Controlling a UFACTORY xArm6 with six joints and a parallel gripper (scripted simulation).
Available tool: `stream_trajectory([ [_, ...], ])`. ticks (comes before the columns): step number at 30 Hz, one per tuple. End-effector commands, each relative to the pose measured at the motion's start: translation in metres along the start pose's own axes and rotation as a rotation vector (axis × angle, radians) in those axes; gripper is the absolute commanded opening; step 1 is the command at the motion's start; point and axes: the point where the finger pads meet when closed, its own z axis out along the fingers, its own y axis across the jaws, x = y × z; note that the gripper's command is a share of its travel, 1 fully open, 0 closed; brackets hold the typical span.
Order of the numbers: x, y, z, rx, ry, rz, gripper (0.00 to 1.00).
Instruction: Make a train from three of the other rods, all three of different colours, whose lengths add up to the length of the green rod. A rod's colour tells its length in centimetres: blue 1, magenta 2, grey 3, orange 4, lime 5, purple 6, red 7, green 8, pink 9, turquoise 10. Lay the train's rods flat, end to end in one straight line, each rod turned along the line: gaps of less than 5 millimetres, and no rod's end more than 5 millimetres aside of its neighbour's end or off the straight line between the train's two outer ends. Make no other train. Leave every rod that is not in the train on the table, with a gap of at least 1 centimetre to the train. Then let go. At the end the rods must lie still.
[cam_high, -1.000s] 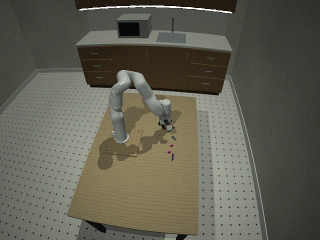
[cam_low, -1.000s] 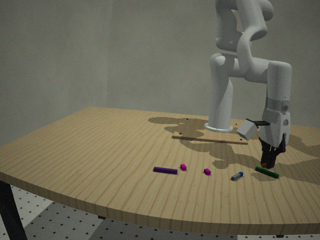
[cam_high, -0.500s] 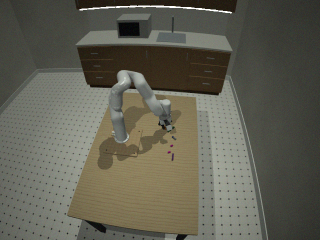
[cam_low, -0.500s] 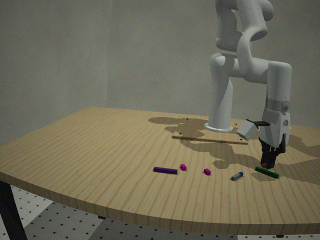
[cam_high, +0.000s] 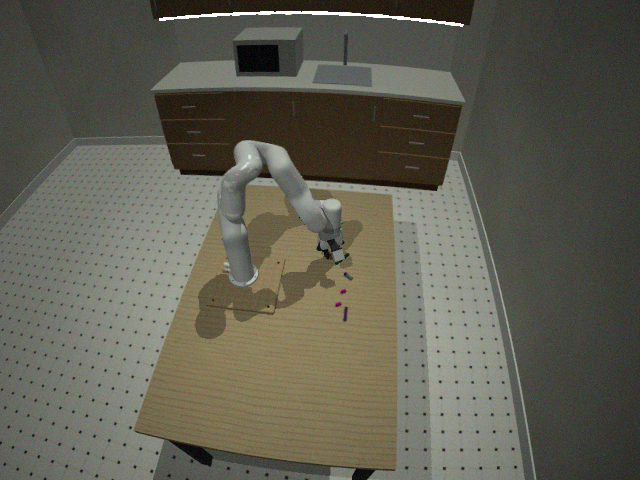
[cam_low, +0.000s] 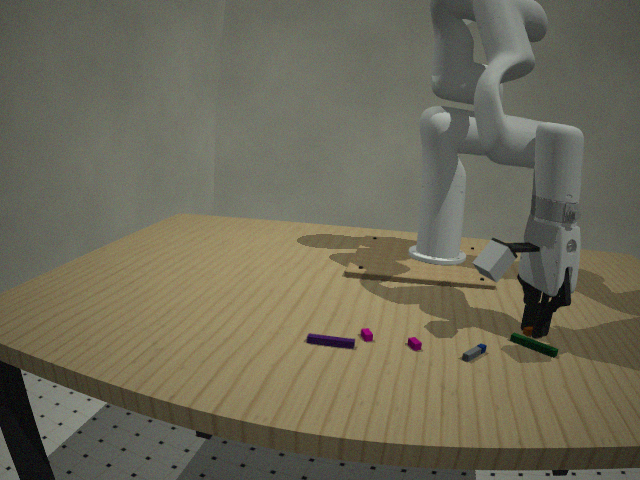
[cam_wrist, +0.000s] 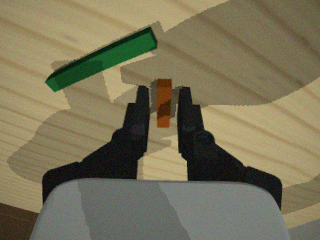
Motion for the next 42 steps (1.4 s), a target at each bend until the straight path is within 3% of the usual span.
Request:
stream_trajectory([
  [1, 0.0001, -0.0015, -0.0011, 0.004, 0.000, 0.000, 0.24],
  [6, 0.0001, -0.0015, -0.0011, 0.004, 0.000, 0.000, 0.24],
  [7, 0.0001, -0.0015, -0.0011, 0.004, 0.000, 0.000, 0.04],
  [42, 0.0001, -0.0015, -0.0016, 0.004, 0.000, 0.000, 0.04],
])
